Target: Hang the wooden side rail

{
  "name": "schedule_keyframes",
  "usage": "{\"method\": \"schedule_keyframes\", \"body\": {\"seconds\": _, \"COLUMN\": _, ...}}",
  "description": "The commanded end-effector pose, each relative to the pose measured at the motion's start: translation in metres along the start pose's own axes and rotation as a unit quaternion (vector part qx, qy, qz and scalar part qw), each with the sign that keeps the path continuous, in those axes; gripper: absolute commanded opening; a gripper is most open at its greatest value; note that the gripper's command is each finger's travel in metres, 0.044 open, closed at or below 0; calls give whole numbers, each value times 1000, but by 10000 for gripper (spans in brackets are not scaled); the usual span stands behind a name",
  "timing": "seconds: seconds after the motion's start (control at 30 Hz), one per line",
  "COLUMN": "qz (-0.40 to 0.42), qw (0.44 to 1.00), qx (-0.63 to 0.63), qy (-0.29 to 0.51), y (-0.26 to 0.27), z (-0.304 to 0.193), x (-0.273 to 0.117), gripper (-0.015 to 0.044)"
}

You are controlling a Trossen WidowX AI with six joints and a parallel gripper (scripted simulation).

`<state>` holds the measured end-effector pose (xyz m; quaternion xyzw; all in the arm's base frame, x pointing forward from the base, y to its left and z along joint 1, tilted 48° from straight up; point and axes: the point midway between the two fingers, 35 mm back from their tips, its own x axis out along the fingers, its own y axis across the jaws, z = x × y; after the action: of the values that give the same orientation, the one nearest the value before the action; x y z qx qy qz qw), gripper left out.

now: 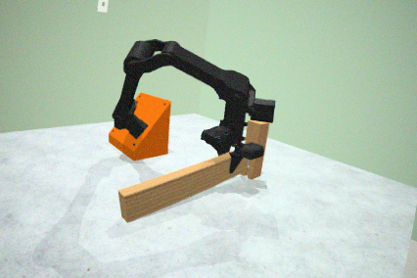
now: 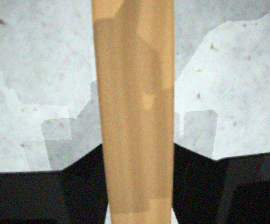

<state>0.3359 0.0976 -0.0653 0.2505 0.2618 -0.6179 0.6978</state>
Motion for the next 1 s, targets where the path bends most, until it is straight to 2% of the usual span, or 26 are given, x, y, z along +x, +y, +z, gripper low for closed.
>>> {"method": "schedule_keyframes", "body": {"seconds": 0.0, "qz": 4, "qw": 1000, "qx": 2, "qy": 3, "y": 1, "z": -3, "x": -4, "gripper": 0}}
{"method": "schedule_keyframes", "body": {"seconds": 0.97, "qz": 4, "qw": 1000, "qx": 2, "qy": 3, "y": 1, "z": -5, "x": -4, "gripper": 0}}
